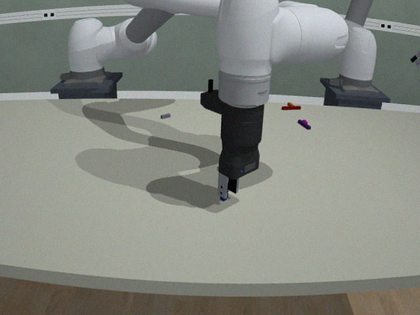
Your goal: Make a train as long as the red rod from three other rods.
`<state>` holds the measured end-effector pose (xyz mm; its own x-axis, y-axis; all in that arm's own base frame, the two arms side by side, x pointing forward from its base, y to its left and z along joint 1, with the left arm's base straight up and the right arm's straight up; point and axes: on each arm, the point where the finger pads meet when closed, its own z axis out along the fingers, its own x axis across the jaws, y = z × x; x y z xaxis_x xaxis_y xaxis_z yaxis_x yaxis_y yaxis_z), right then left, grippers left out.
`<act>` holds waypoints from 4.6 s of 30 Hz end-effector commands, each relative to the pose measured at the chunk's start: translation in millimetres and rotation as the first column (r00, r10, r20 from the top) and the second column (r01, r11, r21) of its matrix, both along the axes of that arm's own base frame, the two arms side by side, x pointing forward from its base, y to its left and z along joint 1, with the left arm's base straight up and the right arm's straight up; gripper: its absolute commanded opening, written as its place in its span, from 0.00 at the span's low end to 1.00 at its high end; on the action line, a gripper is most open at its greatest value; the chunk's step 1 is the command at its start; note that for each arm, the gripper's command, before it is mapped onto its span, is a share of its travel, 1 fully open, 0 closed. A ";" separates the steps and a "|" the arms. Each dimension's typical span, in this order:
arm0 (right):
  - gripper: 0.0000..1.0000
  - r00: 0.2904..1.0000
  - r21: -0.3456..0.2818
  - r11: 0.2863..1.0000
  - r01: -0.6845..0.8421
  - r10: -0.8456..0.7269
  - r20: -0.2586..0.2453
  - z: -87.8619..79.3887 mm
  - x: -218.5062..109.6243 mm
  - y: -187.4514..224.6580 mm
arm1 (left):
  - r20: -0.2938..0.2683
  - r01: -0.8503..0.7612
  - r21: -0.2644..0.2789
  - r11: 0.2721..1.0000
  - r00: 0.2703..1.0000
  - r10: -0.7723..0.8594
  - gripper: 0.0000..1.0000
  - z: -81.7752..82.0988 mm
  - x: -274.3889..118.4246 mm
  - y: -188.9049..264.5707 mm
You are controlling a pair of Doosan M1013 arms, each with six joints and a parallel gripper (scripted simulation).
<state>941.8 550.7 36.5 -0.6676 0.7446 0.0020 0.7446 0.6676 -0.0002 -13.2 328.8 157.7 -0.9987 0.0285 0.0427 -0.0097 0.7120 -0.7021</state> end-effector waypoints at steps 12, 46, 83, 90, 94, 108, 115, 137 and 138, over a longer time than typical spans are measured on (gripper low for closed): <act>0.54 1.000 -0.002 1.000 0.003 -0.003 0.006 -0.3 3.7 -3.5 | 0.005 -0.005 -0.006 1.000 1.000 0.005 1.00 1.1 0.0 -4.2; 0.54 1.000 -0.003 1.000 0.002 -0.002 0.004 -12.1 3.2 -3.8 | 0.005 -0.005 -0.006 1.000 1.000 0.005 1.00 1.1 0.0 -4.2; 0.54 1.000 -0.003 1.000 0.002 -0.002 0.005 -16.5 3.4 -3.7 | 0.005 -0.005 -0.006 1.000 1.000 0.005 1.00 1.1 0.0 -4.2; 0.54 1.000 -0.003 1.000 0.002 -0.002 0.005 -16.5 3.4 -3.7 | 0.005 -0.005 -0.006 1.000 1.000 0.005 1.00 1.1 0.0 -4.2; 0.54 1.000 -0.003 1.000 0.002 -0.002 0.005 -16.5 3.4 -3.7 | 0.005 -0.005 -0.006 1.000 1.000 0.005 1.00 1.1 0.0 -4.2; 0.24 1.000 -0.003 1.000 0.002 -0.002 0.005 -16.5 3.4 -3.7 | 0.005 -0.005 -0.006 1.000 1.000 0.005 1.00 1.1 0.0 -4.2; 0.24 1.000 -0.003 1.000 0.002 -0.002 0.005 -16.5 3.4 -3.7 | 0.005 -0.005 -0.006 1.000 1.000 0.005 1.00 1.1 0.0 -4.2; 0.24 1.000 -0.002 1.000 0.002 -0.002 0.006 15.5 3.5 -3.7 | 0.005 -0.005 -0.006 1.000 1.000 0.005 1.00 1.1 0.0 -4.2; 0.24 1.000 -0.002 1.000 0.002 -0.002 0.006 22.9 3.5 -3.7 | 0.005 -0.005 -0.006 1.000 1.000 0.005 1.00 1.1 0.0 -4.2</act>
